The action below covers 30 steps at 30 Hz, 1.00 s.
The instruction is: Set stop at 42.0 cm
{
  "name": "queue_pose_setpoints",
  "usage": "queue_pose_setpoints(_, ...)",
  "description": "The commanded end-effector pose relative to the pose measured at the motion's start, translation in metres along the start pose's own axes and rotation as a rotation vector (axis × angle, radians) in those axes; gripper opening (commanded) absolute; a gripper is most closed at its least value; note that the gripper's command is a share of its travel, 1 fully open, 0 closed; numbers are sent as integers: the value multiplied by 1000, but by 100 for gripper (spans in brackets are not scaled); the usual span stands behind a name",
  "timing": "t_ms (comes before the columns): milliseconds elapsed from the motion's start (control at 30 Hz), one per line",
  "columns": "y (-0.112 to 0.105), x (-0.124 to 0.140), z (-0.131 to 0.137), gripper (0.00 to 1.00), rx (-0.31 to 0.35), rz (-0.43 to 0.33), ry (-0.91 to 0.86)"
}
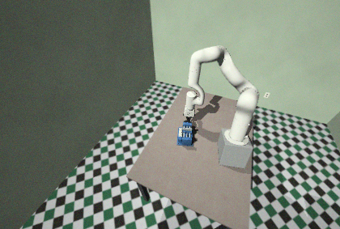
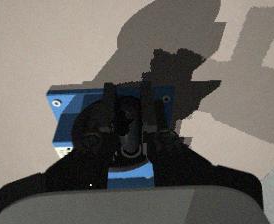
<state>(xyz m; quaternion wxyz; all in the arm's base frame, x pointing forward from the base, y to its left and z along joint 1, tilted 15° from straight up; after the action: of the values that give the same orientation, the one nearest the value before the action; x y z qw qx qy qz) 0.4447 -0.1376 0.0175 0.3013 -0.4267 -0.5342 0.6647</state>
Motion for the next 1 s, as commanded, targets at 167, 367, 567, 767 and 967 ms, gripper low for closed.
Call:
queue_pose_setpoints(167, -2, -2, -7, 6, -1, 0, 0)
queue_pose_setpoints(367, -2, -2, -11, 6, -1, 0, 0)
queue_pose_setpoints(567, -1, -4, -17, 6, -1, 0, 0)
queue_pose_setpoints(767, 5, -6, -28, 6, -1, 0, 0)
queue_pose_setpoints(967, 14, -7, -35, 6, -1, 0, 0)
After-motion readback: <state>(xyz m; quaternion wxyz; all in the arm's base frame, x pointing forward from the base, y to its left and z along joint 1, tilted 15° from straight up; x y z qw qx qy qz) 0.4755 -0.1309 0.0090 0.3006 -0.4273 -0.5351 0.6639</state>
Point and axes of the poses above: the point where the finger pads meet when closed, its own y axis out along the fingers, its own z axis across the jaws, x = y × z, the point moved 5 cm from there along -y, back along the fingers, and after that the axes turned 11 degrees about -y, right-handed, at the moved point
